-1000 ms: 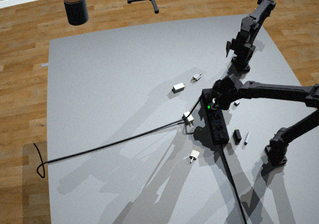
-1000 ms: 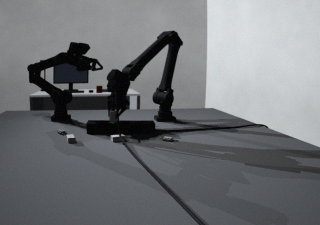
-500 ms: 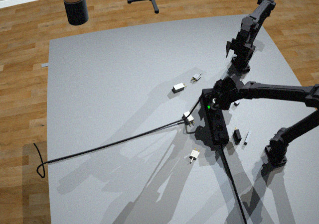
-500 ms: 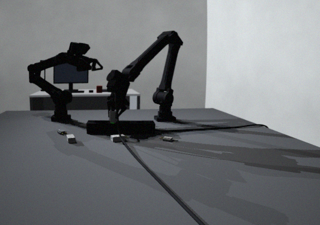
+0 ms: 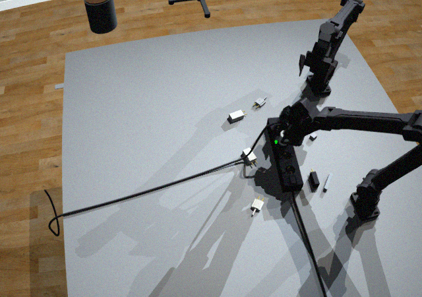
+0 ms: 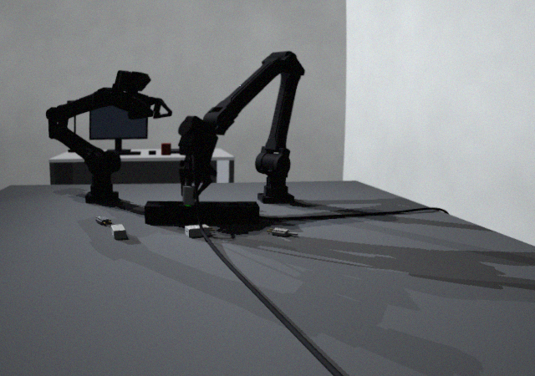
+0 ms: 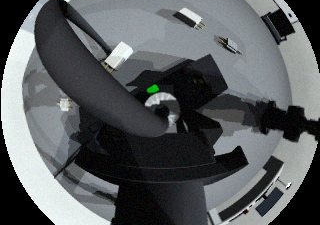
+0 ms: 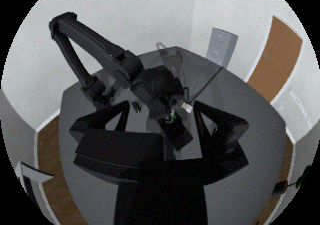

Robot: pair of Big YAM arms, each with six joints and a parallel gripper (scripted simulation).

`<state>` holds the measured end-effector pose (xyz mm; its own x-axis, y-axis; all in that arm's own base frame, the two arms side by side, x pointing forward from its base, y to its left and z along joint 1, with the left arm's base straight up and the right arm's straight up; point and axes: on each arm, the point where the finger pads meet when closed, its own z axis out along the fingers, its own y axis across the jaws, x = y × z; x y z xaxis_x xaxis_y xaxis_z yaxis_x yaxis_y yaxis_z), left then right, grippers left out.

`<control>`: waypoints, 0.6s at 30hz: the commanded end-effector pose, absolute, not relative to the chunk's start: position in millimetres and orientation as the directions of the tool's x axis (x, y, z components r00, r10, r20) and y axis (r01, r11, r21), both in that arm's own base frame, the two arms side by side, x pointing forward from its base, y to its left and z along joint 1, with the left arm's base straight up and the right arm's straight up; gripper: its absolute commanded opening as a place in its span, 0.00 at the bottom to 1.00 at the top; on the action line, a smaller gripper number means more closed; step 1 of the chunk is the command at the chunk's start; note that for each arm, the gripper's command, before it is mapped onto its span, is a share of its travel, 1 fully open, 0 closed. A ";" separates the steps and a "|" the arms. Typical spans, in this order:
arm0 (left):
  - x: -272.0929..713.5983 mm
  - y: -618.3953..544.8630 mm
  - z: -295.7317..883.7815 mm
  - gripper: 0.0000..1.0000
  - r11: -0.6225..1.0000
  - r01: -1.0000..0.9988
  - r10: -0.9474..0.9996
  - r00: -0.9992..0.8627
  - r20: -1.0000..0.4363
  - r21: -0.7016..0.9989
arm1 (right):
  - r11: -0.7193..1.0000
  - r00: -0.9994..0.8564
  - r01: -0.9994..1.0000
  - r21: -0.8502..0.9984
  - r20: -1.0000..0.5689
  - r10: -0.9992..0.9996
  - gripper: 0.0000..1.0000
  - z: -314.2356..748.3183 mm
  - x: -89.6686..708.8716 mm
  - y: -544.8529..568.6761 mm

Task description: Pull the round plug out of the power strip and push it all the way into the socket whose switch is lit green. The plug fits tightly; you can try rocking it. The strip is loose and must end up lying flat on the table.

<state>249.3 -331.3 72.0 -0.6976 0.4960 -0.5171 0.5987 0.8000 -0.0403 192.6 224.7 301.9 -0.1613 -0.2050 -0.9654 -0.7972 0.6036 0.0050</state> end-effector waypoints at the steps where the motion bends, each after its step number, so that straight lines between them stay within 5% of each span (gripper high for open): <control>1: 227.8 -308.4 11.5 0.33 0.802 0.598 0.552 -0.733 -0.397 0.012 | 0.600 -0.138 -0.800 -0.003 -0.972 -0.188 1.00 328.1 194.0 227.9; 6: 248.7 -343.3 81.8 0.33 0.804 0.595 0.496 -0.695 -0.520 -0.028 | 0.600 -0.138 -0.800 -0.003 -0.972 -0.188 1.00 328.1 194.0 227.9; 18: 248.3 -340.9 79.6 0.33 0.805 0.593 0.496 -0.699 -0.515 -0.029 | 0.600 -0.138 -0.800 -0.003 -0.972 -0.188 1.00 328.1 194.0 227.9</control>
